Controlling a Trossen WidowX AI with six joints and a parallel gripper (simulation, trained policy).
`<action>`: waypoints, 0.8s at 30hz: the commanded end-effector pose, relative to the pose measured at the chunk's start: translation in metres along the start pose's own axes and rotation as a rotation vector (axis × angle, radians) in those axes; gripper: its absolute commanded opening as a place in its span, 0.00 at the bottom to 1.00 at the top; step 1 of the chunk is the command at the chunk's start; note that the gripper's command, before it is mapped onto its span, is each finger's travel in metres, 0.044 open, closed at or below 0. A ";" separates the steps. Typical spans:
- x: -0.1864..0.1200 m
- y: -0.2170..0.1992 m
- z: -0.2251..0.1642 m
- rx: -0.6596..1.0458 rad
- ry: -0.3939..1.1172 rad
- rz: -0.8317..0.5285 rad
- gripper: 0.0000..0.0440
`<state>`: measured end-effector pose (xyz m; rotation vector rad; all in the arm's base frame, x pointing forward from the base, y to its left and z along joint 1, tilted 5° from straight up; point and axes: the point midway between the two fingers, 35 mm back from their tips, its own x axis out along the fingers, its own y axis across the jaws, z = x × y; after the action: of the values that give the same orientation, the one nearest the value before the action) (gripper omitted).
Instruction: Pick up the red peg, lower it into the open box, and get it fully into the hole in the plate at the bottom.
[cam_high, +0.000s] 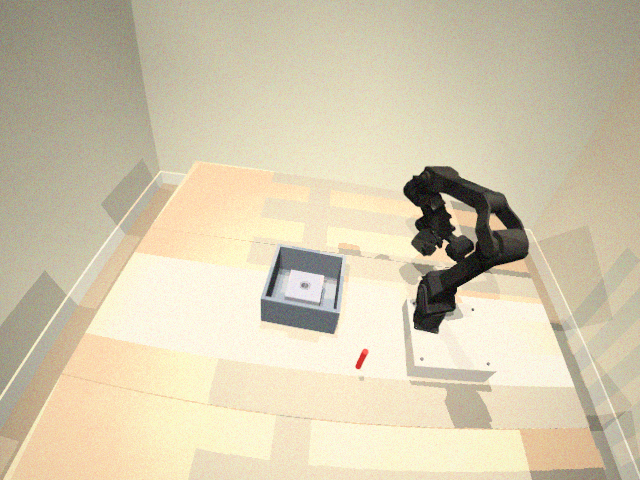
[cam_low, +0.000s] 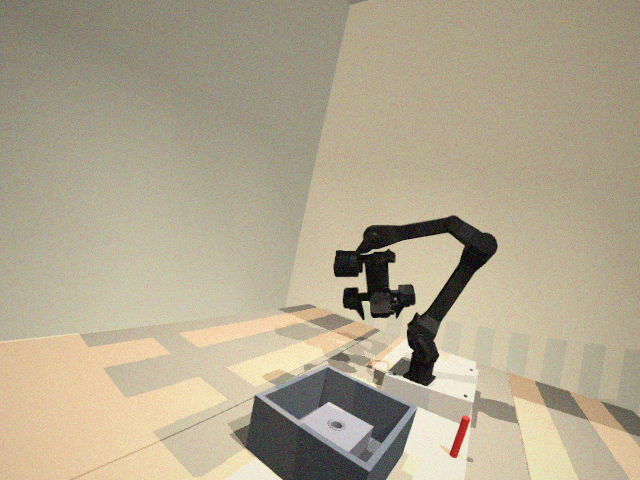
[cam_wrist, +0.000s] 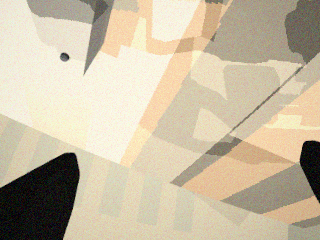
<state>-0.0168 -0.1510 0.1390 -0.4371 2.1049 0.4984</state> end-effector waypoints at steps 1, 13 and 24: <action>-0.008 -0.008 0.011 0.111 -0.003 -0.039 1.00; -0.041 -0.025 0.056 0.498 -0.069 -0.169 1.00; -0.073 -0.022 0.111 0.831 -0.212 -0.229 1.00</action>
<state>0.0985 -0.1154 0.1401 -0.1696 1.8683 -0.3878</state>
